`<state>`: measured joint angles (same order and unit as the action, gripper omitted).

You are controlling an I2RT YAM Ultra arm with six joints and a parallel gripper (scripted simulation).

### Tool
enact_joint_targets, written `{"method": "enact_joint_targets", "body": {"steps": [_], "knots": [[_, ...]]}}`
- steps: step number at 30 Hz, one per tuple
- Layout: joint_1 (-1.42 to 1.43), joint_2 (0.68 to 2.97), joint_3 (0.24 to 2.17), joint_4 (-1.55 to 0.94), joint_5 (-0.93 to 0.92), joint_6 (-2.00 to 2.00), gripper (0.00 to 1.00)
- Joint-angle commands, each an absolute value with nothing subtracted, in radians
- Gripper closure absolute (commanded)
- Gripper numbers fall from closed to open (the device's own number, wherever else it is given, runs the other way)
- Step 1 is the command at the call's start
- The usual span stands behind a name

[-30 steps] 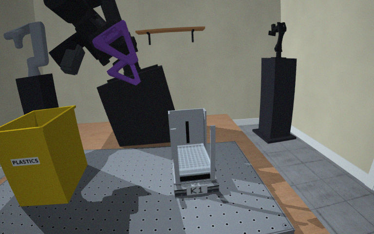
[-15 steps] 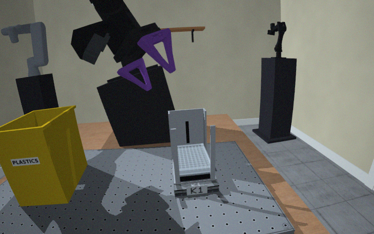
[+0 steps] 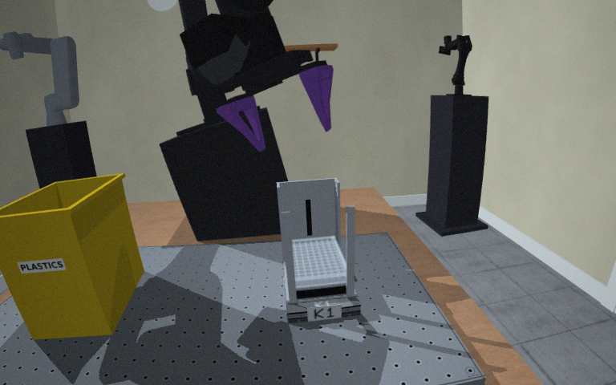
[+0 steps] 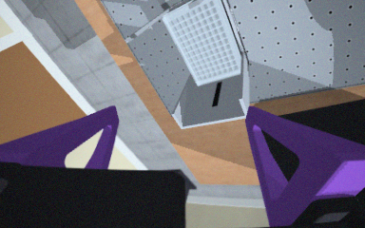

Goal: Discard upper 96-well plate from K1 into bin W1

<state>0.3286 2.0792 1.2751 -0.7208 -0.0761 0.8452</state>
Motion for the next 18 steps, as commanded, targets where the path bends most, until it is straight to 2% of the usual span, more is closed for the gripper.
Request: {"method": "enact_joint_targets", "body": {"steps": [1, 18], "knots": [[0.353, 2.079, 1.311, -0.777, -0.011, 0.772, 0.0], [0.523, 2.198, 1.462, -0.93, 0.18, 0.568, 0.0]]}}
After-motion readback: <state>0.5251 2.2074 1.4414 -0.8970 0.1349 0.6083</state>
